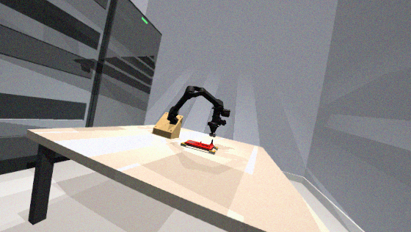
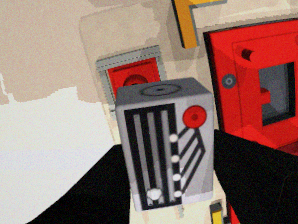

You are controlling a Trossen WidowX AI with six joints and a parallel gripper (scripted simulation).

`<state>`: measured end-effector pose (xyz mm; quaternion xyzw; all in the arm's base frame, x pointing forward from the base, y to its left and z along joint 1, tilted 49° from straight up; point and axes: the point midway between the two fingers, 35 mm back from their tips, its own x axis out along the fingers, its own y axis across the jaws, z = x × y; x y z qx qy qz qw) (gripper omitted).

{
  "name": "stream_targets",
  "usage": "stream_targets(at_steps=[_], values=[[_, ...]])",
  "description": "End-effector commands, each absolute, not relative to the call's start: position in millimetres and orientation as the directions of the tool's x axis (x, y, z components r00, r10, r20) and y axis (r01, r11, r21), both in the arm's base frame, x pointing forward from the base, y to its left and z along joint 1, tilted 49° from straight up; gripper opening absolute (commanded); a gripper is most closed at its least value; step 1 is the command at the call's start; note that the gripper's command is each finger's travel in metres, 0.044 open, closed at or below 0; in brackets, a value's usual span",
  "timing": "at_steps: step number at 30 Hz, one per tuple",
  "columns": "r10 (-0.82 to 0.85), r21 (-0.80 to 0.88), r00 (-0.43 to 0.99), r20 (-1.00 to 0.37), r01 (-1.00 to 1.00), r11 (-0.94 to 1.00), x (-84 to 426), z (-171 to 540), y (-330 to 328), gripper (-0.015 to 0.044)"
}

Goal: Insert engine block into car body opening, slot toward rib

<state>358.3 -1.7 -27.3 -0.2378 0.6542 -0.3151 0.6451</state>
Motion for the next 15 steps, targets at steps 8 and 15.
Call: stream_targets(at_steps=[8,15], values=[[-0.725,-0.727,-0.051,-0.687,0.055,0.685,354,-10,-33,0.0000],[-0.730,-0.732,-0.053,-0.681,0.030,0.681,350,-1,-53,0.0000]])
